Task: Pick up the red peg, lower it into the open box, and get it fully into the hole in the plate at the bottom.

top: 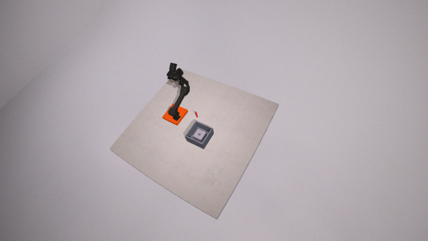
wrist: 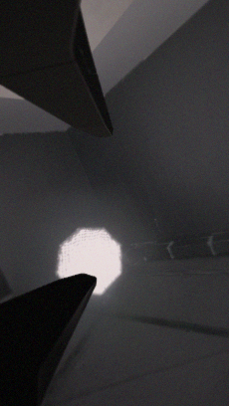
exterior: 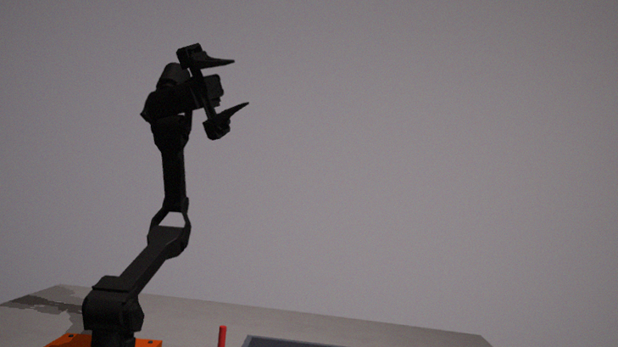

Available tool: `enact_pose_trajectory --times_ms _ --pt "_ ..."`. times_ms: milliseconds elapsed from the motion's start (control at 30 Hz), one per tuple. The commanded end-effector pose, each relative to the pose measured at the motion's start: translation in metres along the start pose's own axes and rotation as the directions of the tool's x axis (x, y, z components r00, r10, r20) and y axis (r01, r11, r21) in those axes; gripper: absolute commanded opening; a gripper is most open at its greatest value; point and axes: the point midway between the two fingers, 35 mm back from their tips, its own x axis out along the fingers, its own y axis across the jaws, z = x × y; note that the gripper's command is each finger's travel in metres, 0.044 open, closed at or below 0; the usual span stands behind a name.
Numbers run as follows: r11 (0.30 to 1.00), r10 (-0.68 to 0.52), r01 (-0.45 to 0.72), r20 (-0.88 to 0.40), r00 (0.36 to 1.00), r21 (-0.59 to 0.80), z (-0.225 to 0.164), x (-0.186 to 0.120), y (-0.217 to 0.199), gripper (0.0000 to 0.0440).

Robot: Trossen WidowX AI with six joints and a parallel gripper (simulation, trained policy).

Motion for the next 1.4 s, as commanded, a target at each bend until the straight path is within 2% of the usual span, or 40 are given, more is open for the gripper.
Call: enact_pose_trajectory --times_ms 0,67,267,533,933,1367 --pt "1.000 -0.005 0.005 -0.007 1.000 0.014 -0.005 0.000 -0.002 0.0416" --pt "0.998 -0.011 0.013 -0.022 1.000 0.064 -0.016 0.000 -0.005 0.0440" --pt "0.964 -0.006 0.020 -0.056 0.998 0.265 -0.051 0.001 -0.013 0.0440" --pt "0.860 0.038 0.025 -0.112 0.993 0.509 -0.095 0.008 -0.013 0.0440" --pt "0.612 0.183 0.045 -0.196 0.963 0.790 -0.157 0.022 0.010 0.0440" --pt "0.308 0.429 0.126 -0.256 0.866 0.943 -0.209 0.036 0.064 0.0440"
